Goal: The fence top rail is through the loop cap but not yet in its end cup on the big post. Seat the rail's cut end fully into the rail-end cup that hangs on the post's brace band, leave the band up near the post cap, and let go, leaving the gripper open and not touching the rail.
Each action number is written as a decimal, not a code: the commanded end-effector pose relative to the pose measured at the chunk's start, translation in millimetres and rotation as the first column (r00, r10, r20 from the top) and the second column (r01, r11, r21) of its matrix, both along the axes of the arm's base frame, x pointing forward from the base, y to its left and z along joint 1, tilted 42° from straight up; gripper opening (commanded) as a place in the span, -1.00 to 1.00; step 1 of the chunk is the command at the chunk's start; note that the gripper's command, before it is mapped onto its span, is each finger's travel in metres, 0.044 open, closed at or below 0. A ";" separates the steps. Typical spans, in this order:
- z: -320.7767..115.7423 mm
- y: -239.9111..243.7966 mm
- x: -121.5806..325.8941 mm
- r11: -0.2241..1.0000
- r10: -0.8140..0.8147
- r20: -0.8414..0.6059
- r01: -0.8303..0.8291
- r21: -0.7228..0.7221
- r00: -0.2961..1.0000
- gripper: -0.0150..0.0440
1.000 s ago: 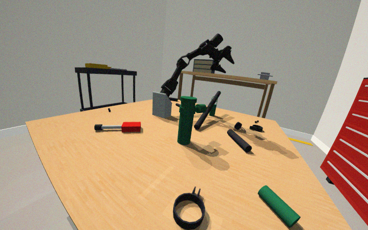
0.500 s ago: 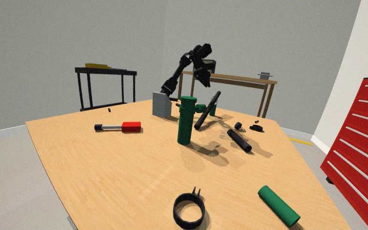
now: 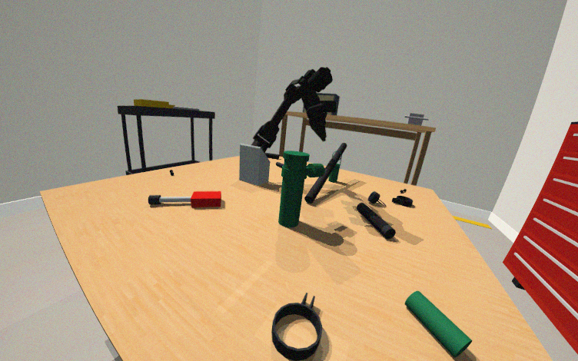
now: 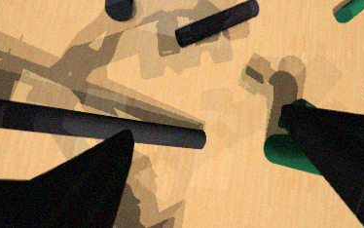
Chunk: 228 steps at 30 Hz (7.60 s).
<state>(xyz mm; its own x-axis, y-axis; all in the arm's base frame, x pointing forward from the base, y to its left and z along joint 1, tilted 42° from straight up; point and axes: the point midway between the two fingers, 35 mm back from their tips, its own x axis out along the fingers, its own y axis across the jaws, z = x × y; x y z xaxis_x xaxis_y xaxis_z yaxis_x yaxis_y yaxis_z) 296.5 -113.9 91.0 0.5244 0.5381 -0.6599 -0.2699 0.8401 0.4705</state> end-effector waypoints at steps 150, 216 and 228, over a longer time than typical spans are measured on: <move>-161.6 -16.5 19.8 0.569 0.776 0.289 -0.423 -0.705 0.561 -0.49; -115.6 -12.5 11.8 0.540 0.810 0.315 -0.419 -0.729 0.495 1.00; -68.7 -10.2 11.3 0.791 0.565 0.326 -0.386 -0.475 0.758 1.00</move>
<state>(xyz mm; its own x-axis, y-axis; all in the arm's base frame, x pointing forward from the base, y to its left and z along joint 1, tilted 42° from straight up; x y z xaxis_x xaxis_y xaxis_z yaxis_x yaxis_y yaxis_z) 305.8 -123.6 -8.2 0.5287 0.5712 -0.6278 -0.8398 0.4598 -0.2888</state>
